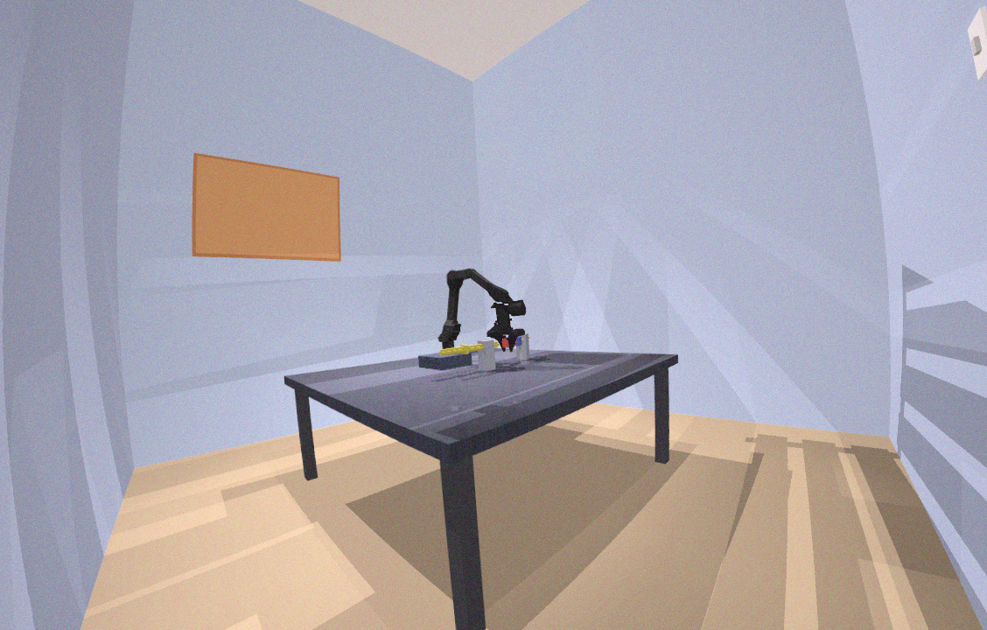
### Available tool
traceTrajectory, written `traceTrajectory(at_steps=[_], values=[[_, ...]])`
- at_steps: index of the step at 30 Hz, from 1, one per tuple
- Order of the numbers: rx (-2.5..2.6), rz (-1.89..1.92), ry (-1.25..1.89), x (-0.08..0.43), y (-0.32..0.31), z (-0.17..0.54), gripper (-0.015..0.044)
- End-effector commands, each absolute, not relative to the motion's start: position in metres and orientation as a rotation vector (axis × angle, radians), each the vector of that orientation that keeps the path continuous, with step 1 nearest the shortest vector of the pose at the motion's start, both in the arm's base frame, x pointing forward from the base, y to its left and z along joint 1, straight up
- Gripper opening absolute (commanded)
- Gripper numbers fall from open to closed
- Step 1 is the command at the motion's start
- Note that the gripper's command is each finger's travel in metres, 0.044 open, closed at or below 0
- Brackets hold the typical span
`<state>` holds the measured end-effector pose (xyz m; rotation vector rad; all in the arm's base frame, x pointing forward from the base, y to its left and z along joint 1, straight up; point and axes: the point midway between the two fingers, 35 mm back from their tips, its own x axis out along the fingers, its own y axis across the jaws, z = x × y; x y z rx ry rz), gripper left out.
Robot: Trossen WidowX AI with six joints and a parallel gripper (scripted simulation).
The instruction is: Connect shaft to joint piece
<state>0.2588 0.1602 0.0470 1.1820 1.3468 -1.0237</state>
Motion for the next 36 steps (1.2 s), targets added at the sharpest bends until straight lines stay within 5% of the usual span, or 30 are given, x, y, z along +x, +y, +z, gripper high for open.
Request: traceTrajectory(at_steps=[1, 6, 11, 14, 25, 36], values=[[1.181, -1.024, 1.346, 0.2589, 0.1602, 0.0471, 0.0], [1.181, -1.024, 1.346, 0.2589, 0.1602, 0.0471, 0.0], [1.181, -1.024, 1.346, 0.2589, 0.1602, 0.0471, 0.0131], [1.181, -1.024, 1.346, 0.2589, 0.1602, 0.0471, 0.0147], [1.181, -1.024, 1.346, 0.2589, 0.1602, 0.0471, 0.0436], [1.177, -1.027, 1.342, 0.2589, 0.1602, 0.0475, 0.044]])
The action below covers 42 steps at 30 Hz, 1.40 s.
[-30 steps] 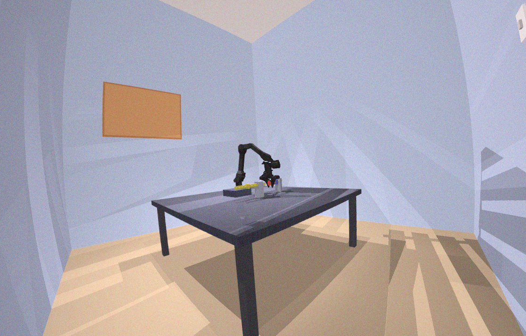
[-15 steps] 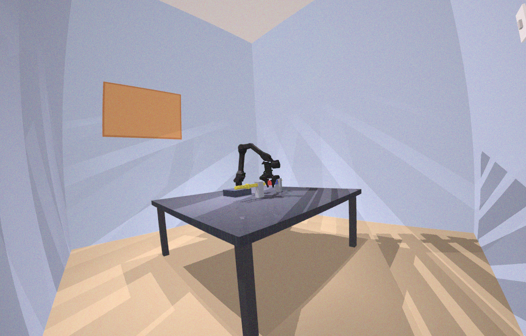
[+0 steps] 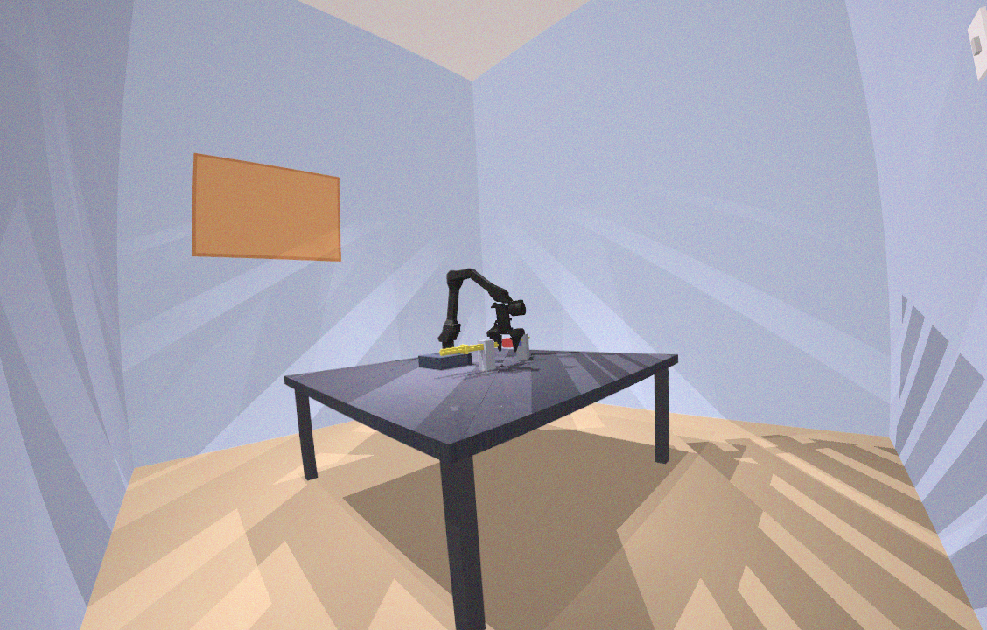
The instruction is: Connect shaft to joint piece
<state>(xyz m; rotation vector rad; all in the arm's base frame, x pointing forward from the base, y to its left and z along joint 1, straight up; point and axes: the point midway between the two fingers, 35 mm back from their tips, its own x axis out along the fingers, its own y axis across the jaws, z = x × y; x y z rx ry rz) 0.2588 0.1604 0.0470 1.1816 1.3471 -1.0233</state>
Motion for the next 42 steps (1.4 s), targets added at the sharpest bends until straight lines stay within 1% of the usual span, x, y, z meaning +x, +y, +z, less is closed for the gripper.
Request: traceTrajectory(at_steps=[1, 9, 16, 23, 42], values=[[1.165, -1.037, 1.33, 0.259, 0.16, 0.049, 0.044], [0.992, -1.137, 1.122, 0.257, 0.163, 0.073, 0.044], [0.979, -1.14, 1.102, 0.257, 0.164, 0.076, 0.044], [0.849, -1.009, 1.206, 0.259, 0.165, 0.092, 0.044], [0.398, -0.503, 1.462, 0.262, 0.165, 0.148, 0.044]])
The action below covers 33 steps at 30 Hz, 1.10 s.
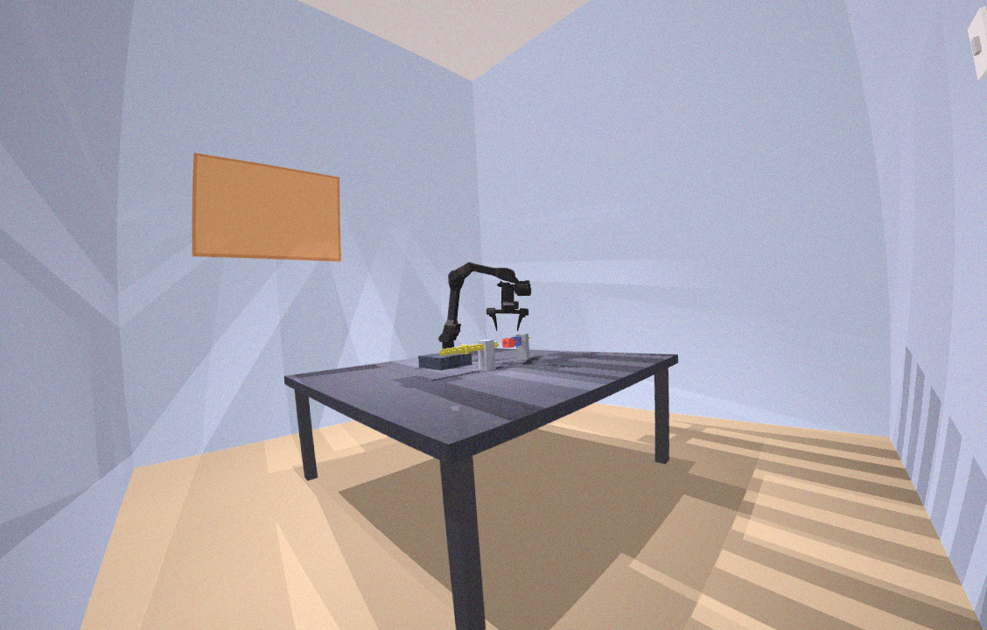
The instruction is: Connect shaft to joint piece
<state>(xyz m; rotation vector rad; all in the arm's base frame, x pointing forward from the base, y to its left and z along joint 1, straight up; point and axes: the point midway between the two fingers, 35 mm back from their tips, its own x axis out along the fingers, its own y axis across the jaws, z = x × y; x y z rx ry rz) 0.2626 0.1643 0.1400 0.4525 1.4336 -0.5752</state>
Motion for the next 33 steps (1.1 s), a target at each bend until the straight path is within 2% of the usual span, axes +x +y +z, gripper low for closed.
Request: traceTrajectory(at_steps=[1, 21, 33], values=[[0.375, -0.474, 1.471, 0.262, 0.164, 0.151, 0.044], [-0.095, 0.11, 1.545, 0.254, 0.157, 0.21, 0.044], [-0.023, 0.068, 1.559, 0.256, 0.151, 0.207, 0.044]])
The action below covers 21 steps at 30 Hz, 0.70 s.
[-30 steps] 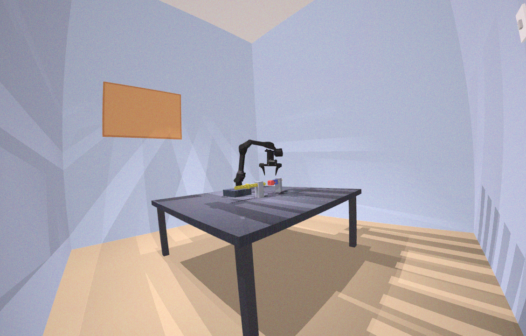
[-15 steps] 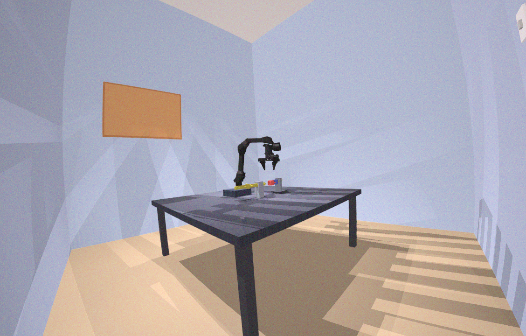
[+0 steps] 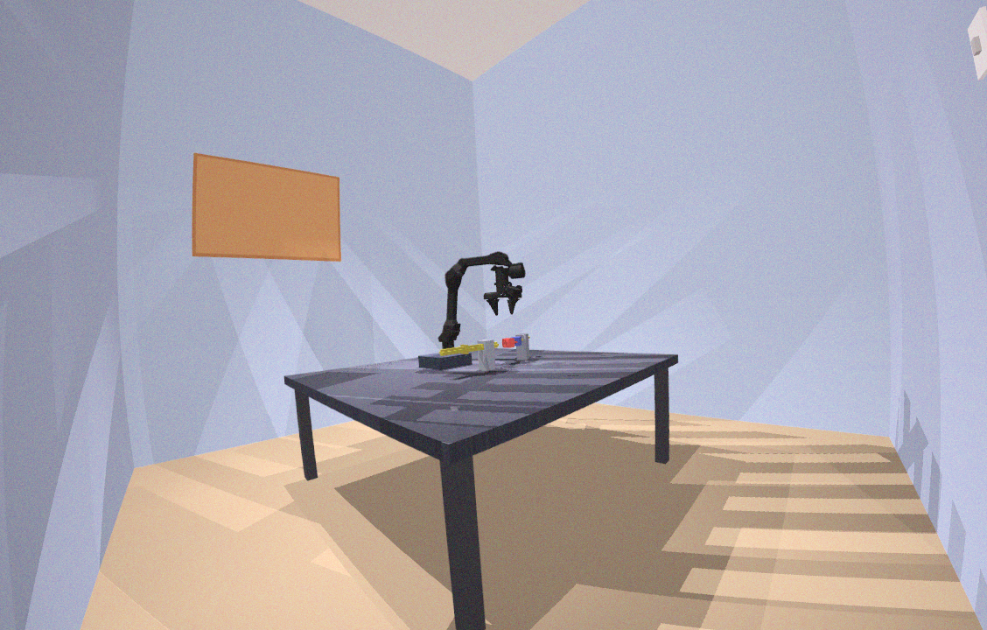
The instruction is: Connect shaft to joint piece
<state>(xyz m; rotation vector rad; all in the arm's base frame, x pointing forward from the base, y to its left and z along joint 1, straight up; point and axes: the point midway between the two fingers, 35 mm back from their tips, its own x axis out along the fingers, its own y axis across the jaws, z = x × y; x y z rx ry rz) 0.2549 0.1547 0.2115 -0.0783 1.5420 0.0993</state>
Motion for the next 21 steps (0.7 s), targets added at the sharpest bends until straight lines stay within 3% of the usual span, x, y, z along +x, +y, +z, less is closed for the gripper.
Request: traceTrajectory(at_steps=[1, 21], values=[[0.009, 0.05, 1.566, 0.257, 0.149, 0.206, 0.044], [0.665, -0.338, 1.666, 0.267, 0.112, 0.176, 0.044]])
